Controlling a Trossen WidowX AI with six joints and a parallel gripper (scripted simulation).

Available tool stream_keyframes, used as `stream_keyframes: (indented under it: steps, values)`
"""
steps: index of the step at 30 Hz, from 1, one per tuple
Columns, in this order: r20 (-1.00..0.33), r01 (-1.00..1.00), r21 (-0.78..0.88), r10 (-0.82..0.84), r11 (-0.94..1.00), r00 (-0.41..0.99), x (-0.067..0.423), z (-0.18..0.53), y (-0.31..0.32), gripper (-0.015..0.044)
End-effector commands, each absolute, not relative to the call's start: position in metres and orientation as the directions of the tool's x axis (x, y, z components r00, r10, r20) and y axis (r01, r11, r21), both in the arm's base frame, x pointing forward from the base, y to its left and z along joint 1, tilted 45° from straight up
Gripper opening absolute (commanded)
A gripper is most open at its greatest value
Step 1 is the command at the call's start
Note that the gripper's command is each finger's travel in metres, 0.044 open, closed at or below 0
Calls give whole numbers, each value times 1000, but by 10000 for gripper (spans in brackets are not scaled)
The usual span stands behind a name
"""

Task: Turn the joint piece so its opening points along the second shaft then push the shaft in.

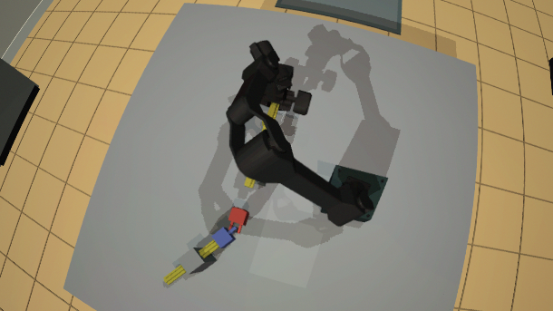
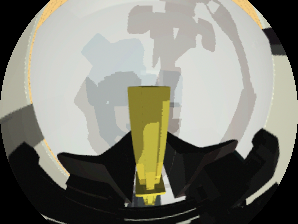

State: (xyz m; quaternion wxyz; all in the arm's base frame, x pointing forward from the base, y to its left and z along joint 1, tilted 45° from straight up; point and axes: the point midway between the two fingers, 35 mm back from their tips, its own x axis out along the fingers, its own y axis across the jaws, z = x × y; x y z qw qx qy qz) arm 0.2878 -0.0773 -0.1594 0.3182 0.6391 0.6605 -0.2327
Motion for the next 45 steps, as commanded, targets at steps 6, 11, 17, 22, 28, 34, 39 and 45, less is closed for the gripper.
stream_keyframes:
  steps: [6, 11, 17, 22, 28, 34, 39, 45]
  values:
    - [-718, 992, 96, 696, 77, 16, 288, -159, -77, 67]
    - [-719, 993, 68, 694, 100, -20, 287, -159, -76, 67]
    - [-721, 991, 41, 690, 125, -57, 287, -158, -75, 67]
    - [-722, 991, 43, 689, 125, -56, 287, -158, -75, 60]
    - [-722, 991, 43, 689, 125, -56, 287, -158, -75, 20]
    - [-722, 991, 41, 689, 126, -58, 287, -157, -74, 0]
    - [-722, 991, 35, 689, 132, -66, 287, -153, -69, 0]
    - [-721, 990, 29, 689, 137, -74, 286, -146, -63, 0]
